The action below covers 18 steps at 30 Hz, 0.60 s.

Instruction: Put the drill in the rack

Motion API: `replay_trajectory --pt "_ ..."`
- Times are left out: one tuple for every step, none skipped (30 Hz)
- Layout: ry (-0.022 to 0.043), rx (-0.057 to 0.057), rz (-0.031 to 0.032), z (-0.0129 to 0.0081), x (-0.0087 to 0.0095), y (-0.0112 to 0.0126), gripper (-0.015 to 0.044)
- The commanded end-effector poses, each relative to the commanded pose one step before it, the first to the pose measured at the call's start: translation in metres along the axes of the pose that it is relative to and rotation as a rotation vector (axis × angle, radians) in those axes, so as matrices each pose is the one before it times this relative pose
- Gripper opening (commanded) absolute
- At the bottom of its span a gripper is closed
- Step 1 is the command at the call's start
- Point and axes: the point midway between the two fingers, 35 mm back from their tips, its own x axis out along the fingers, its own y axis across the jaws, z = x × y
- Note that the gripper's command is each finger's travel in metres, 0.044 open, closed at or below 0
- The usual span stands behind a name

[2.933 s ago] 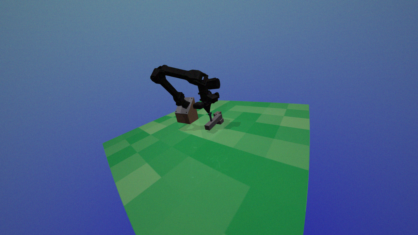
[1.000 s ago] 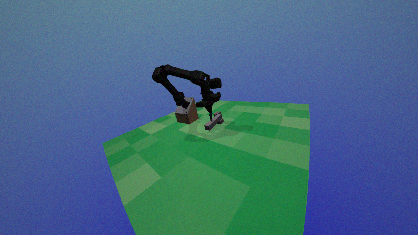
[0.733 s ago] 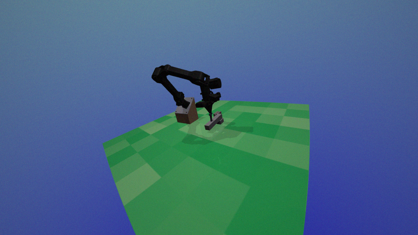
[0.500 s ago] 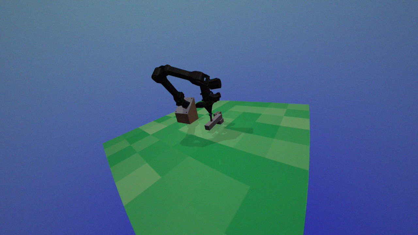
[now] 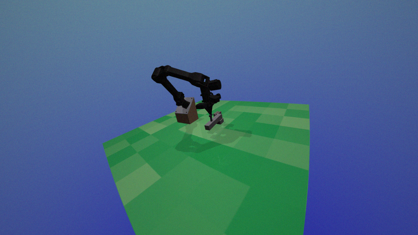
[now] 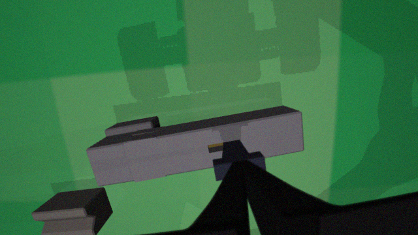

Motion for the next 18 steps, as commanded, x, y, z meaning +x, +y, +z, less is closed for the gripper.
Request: replay_trajectory --pt "0.04490 0.0126 -0.00722 -0.00674 0.01911 -0.00413 0.0000" --pt "-0.00009 0.0000 0.00056 0.00060 -0.00234 0.00024 0.0026" --pt "-0.00013 -0.0001 0.00089 0.00098 -0.00408 0.00041 0.0053" --pt "-0.00014 -0.0001 0.00116 0.00133 -0.00611 0.00057 0.0079" --pt "-0.00011 -0.0001 0.00127 0.00159 -0.00860 0.00071 0.0105" --pt "-0.00001 -0.0001 0.00093 0.00136 -0.00934 0.00065 0.0131" --pt "0.00009 -0.0001 0.00049 0.00112 -0.01064 0.00058 0.0157" --pt "0.00020 0.0000 -0.00016 0.00075 -0.01246 0.00045 0.0184" --pt "0.00025 0.0001 -0.00088 0.00017 -0.01200 0.00018 0.0210" --pt "0.00016 0.0001 -0.00092 -0.00016 -0.00759 -0.00002 0.0236" --pt "0.00005 0.0000 -0.00037 -0.00010 -0.00255 -0.00003 0.0263" --pt "0.00000 0.0000 0.00000 0.00000 0.00000 0.00000 0.0289" --pt "0.00000 0.0000 0.00000 0.00000 0.00000 0.00000 0.0315" --pt "-0.01474 -0.0220 -0.00078 0.00349 0.00670 0.00305 0.0341" --pt "0.00026 -0.0545 0.00074 0.00162 0.00263 0.00580 0.0368" --pt "0.00039 -0.0908 0.00119 0.00294 0.00446 0.00955 0.0394" --pt "0.00042 -0.1125 0.00138 0.00420 0.00568 0.01158 0.0420" --pt "0.00038 -0.1127 0.00128 0.00495 0.00586 0.01122 0.0440"
